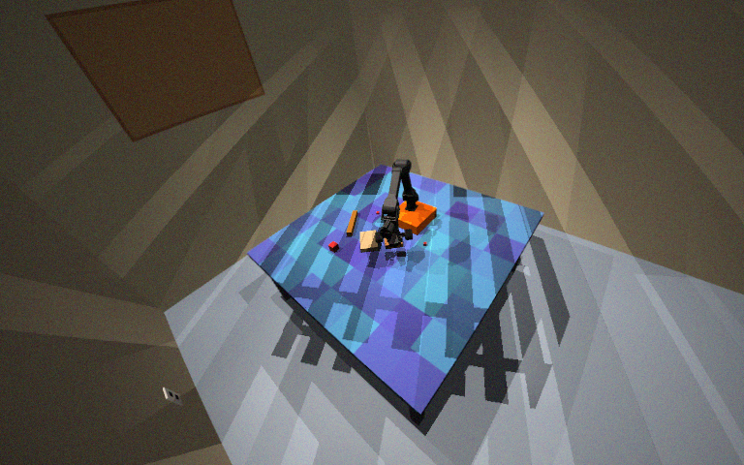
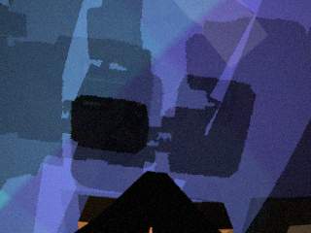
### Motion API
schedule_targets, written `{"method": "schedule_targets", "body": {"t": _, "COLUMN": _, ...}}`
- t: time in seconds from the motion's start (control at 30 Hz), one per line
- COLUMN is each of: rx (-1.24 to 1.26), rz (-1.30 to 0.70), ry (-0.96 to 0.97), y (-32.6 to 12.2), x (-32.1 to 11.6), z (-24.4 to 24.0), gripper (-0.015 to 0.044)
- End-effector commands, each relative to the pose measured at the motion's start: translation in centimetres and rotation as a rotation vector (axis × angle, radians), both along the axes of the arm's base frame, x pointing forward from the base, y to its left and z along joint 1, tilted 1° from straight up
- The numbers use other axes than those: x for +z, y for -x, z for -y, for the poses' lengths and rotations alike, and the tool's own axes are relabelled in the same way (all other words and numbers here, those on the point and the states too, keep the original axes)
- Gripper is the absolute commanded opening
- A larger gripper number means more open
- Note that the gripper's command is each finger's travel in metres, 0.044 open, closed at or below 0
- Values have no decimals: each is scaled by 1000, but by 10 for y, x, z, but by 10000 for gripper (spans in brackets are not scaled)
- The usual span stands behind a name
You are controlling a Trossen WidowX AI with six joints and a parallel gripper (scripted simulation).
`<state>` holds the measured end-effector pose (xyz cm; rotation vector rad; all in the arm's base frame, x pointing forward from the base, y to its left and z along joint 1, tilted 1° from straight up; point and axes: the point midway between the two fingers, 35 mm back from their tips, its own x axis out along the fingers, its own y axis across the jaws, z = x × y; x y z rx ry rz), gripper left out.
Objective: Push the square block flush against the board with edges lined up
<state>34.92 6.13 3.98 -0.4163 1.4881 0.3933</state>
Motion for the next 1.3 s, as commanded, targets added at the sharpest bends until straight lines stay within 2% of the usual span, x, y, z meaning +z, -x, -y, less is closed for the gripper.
{"method": "schedule_targets", "body": {"t": 0.0, "rx": -109, "rz": -3, "ry": -5, "y": 11, "x": 1, "z": -2, "gripper": 0}}
{"method": "schedule_targets", "body": {"t": 1.27, "rx": -1419, "rz": -12, "ry": -48, "y": 120, "x": -2, "z": -7, "gripper": 0}}
